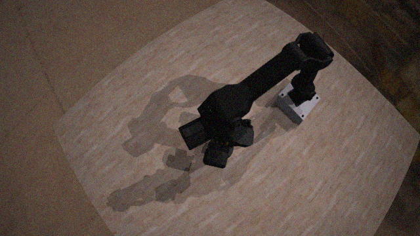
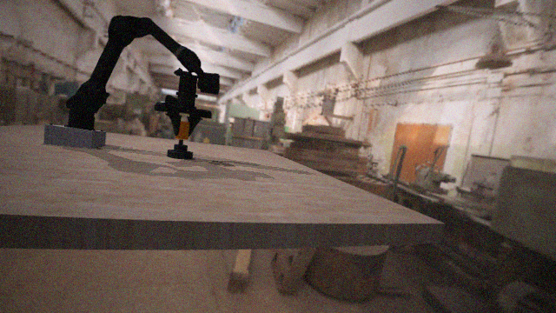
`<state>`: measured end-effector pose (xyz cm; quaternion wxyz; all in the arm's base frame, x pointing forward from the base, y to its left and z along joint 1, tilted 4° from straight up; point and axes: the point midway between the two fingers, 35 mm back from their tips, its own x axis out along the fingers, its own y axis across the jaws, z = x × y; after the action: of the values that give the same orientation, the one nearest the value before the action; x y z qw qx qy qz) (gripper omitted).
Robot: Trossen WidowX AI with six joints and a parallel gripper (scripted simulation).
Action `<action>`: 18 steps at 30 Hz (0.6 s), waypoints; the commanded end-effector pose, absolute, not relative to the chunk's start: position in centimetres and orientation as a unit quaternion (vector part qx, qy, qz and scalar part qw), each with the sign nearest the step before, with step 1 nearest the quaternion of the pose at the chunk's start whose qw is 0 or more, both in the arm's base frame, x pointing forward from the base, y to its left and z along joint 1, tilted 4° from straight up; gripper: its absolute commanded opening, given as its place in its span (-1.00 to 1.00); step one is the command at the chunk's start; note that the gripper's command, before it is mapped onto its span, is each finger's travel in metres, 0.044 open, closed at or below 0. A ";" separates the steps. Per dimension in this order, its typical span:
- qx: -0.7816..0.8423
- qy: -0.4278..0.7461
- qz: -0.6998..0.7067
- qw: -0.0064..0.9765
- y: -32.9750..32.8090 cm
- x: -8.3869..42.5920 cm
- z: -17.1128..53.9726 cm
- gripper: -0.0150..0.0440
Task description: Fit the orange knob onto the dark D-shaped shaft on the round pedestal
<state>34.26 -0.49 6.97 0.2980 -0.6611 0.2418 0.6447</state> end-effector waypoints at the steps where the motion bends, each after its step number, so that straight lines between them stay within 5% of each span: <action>1: -0.668 0.224 0.651 0.281 -0.4 34.2 6.8 -0.49; 18: -0.668 0.224 0.651 0.281 -0.4 34.2 6.6 -0.49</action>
<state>34.19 -0.47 6.63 0.2830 -0.6670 0.2274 0.6506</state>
